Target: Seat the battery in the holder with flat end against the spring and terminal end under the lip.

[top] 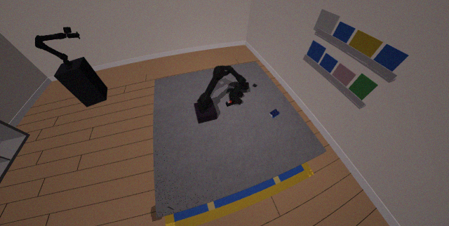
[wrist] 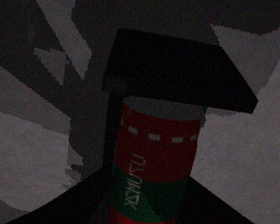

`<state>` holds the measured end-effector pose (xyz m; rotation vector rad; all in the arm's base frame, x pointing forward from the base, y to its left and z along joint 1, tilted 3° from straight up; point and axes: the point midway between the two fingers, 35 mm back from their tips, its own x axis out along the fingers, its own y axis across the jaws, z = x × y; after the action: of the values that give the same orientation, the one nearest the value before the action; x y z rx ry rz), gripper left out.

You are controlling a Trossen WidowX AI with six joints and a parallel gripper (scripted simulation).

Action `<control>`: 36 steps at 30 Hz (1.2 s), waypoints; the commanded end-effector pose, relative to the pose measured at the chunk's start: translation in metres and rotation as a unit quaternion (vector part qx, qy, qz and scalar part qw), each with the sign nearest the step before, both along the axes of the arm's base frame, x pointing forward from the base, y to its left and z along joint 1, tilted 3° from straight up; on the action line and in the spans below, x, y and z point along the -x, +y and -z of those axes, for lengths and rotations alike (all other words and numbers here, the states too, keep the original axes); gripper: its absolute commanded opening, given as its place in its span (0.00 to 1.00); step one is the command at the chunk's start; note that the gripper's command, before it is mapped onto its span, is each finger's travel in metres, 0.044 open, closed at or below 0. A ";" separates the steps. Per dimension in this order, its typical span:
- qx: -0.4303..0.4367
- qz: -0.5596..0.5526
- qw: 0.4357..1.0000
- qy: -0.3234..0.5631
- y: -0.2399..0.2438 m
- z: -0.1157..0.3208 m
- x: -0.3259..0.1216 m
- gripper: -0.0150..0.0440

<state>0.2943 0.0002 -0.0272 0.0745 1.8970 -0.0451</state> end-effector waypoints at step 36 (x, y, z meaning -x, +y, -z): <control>0.011 0.008 0.994 -0.110 0.000 0.005 0.000 0.40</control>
<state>0.2879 0.0011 -0.0327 0.0754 1.7161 -0.0562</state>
